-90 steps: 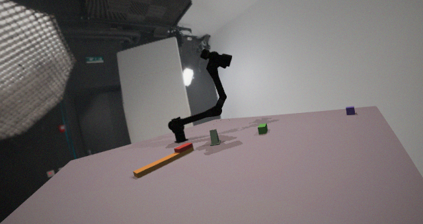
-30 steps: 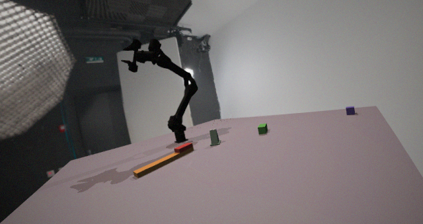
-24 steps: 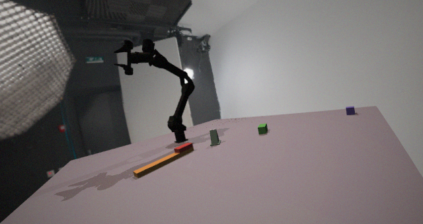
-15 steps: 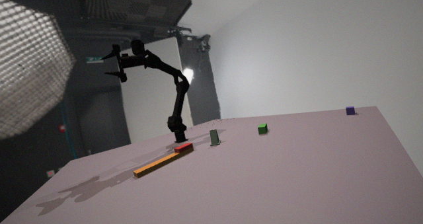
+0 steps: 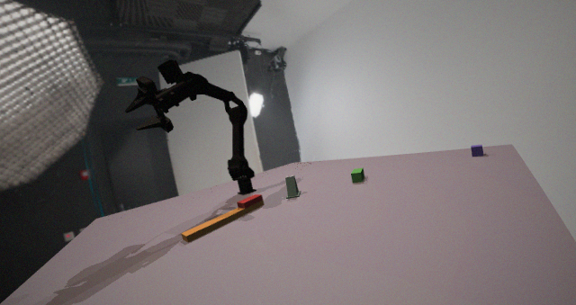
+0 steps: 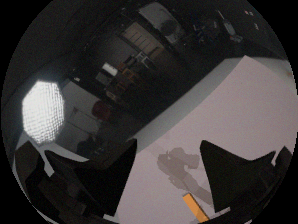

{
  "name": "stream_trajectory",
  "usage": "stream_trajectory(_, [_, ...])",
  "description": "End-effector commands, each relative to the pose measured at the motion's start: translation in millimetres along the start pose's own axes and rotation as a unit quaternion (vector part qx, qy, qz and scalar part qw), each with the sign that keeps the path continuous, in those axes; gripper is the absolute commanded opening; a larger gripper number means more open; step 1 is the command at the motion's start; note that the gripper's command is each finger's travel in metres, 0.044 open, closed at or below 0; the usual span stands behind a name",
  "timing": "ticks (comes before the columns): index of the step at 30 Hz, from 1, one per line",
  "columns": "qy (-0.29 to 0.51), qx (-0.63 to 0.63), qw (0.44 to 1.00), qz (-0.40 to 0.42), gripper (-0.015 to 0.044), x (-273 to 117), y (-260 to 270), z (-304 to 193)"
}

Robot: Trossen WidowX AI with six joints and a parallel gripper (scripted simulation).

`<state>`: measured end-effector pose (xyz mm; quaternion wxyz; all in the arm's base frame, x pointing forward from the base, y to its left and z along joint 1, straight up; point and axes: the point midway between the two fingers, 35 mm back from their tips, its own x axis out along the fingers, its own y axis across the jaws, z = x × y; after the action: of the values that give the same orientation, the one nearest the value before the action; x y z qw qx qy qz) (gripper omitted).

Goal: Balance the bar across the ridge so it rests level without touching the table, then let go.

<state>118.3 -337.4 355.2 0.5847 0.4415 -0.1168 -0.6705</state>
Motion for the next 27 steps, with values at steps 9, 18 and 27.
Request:
stream_trajectory(9, [0.185, -0.153, 0.969, -0.063, 0.0315, 25, -19, -112])
stream_trajectory(18, [0.322, -0.27, 0.901, -0.109, 0.0315, 19, -46, -193])
stream_trajectory(27, [0.443, -0.372, 0.801, -0.154, 0.0315, -5, -80, -260])
